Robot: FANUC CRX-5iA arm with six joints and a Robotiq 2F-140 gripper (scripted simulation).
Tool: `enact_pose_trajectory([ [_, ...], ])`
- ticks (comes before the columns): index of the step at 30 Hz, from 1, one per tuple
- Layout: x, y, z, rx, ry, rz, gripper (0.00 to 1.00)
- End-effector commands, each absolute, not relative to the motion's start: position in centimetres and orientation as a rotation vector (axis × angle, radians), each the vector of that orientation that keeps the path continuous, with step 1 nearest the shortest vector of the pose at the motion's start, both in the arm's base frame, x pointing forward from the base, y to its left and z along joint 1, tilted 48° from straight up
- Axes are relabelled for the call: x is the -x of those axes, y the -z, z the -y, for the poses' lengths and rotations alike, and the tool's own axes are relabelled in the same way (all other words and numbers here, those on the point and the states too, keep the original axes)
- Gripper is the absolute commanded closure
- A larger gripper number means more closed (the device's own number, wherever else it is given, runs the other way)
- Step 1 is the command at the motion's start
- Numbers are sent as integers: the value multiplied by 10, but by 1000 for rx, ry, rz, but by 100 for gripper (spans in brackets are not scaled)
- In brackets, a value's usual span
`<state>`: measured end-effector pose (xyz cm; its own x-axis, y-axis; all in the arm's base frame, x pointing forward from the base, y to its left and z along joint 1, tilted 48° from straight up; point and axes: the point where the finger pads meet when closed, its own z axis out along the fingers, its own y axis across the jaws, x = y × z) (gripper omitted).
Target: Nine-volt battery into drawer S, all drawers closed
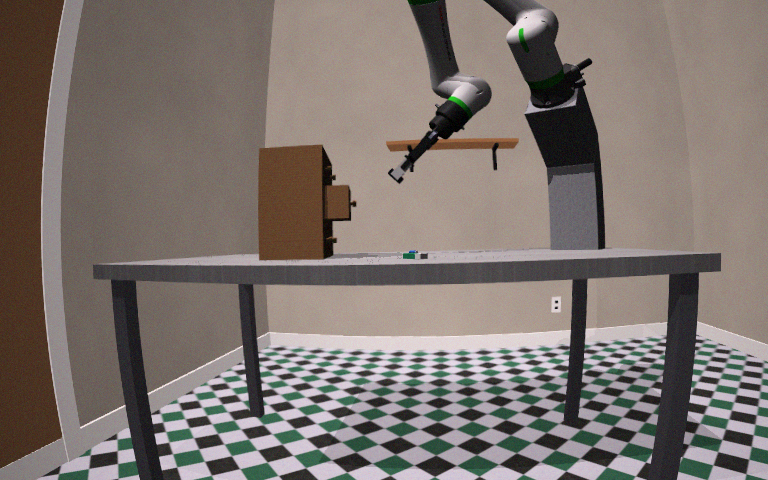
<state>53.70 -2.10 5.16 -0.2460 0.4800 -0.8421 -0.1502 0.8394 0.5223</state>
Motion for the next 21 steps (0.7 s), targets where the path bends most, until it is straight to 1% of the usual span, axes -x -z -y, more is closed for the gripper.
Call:
enact_pose_trajectory([
  [1,-535,-47,14,-271,-590,-1562,86],
  [21,-533,-42,11,-335,-533,-1312,86],
])
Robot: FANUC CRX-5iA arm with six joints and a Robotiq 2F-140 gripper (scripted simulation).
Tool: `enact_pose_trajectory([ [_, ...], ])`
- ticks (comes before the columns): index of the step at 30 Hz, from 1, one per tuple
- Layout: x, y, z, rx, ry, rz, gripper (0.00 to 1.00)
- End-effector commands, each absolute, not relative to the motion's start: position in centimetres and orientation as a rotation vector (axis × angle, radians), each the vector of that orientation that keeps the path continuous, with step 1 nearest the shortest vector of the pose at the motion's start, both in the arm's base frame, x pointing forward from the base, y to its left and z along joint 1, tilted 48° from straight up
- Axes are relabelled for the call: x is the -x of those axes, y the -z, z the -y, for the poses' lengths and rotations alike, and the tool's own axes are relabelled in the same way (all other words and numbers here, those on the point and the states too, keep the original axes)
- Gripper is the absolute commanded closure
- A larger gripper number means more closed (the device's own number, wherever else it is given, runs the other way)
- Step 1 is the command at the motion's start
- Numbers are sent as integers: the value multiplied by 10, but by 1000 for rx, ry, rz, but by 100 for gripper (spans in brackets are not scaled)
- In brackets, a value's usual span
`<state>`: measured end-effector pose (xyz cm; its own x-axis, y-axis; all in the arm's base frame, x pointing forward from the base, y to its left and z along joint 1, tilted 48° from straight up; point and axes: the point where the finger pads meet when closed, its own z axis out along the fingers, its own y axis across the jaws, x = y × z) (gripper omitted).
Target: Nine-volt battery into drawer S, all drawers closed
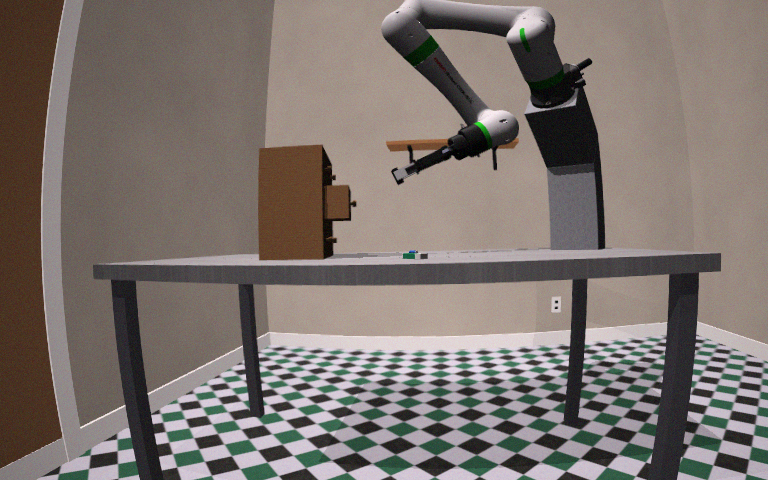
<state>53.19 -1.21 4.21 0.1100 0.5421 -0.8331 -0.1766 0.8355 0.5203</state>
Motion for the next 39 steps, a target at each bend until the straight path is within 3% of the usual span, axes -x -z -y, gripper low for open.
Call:
enact_pose_trajectory([
  [1,-533,-42,11,-336,-531,-1305,86],
  [39,-544,-49,13,-343,-524,-1275,86],
])
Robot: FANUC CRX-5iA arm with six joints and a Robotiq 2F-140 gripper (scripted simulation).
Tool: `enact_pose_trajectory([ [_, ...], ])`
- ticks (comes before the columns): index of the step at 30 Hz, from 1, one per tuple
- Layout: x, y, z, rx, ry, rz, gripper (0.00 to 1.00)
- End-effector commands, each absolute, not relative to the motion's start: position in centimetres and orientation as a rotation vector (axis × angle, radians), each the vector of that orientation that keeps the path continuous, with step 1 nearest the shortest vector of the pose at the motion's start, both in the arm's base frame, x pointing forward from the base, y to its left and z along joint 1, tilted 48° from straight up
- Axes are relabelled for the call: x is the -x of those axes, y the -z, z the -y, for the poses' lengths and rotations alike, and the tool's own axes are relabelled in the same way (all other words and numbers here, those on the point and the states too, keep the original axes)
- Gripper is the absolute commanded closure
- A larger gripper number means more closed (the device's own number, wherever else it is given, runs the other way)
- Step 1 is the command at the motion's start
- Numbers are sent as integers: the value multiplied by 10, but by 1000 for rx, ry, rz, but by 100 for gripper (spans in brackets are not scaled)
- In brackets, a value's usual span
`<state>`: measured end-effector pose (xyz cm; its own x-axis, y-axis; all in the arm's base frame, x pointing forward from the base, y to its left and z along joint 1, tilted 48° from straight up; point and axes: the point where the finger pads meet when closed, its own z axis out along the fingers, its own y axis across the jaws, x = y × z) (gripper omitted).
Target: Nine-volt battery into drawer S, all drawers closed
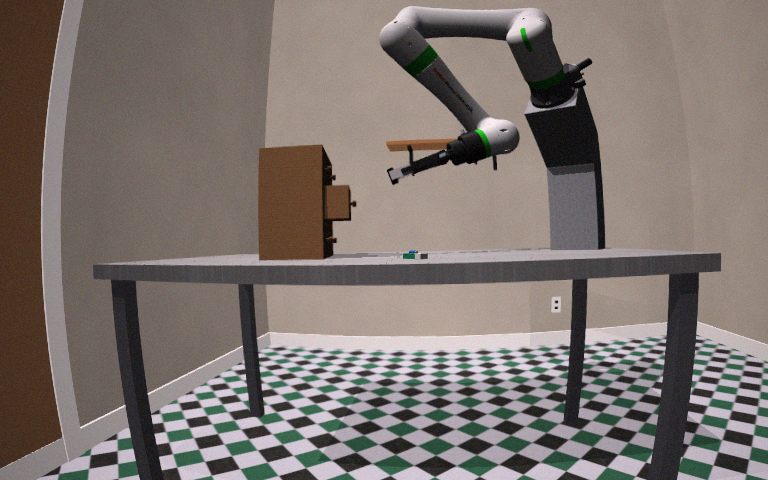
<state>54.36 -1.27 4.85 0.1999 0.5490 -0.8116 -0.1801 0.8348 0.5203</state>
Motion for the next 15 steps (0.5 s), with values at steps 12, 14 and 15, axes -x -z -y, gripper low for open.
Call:
enact_pose_trajectory([
  [12,-570,-65,17,-343,-524,-1275,86],
  [14,-576,-69,18,-343,-524,-1275,86],
  [15,-579,-71,19,-343,-524,-1275,86],
])
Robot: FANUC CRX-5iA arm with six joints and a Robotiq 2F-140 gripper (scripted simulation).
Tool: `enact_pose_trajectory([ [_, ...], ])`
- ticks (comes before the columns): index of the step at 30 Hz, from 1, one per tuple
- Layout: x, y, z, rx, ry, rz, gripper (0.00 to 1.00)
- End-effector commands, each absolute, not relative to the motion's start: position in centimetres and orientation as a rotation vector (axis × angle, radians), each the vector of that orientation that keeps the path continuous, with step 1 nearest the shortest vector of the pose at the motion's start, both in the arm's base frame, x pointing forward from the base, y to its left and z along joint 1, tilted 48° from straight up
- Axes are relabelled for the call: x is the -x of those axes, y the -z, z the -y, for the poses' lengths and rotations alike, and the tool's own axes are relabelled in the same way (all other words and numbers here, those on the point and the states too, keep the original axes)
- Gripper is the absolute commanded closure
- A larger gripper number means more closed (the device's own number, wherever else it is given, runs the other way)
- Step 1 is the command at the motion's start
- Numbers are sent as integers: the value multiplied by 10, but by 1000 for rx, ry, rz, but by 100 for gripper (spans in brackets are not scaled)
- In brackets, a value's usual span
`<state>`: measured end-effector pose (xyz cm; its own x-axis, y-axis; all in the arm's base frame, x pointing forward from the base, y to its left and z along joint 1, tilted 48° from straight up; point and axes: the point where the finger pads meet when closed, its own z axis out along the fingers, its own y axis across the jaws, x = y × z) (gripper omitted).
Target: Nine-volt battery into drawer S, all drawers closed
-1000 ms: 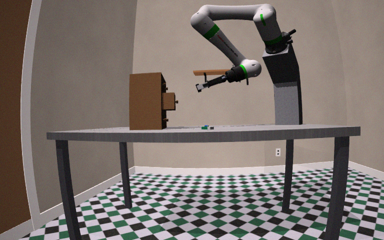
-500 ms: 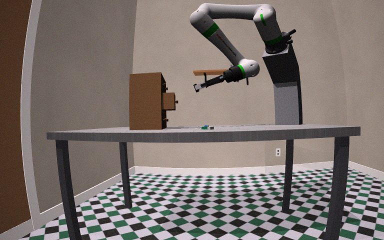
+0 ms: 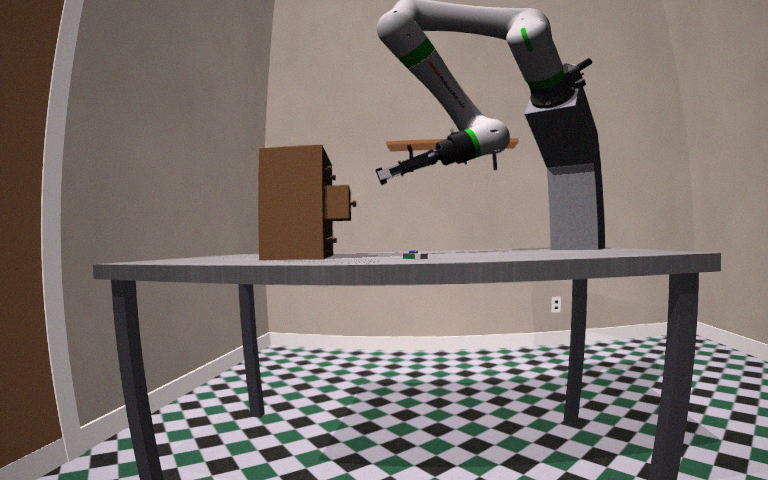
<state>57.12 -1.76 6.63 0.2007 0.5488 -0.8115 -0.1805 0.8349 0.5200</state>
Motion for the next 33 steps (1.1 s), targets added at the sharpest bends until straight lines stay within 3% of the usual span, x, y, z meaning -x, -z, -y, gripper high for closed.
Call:
enact_pose_trajectory([
  [1,-579,-71,19,-343,-524,-1275,86],
  [33,-669,-127,35,-343,-524,-1275,86],
])
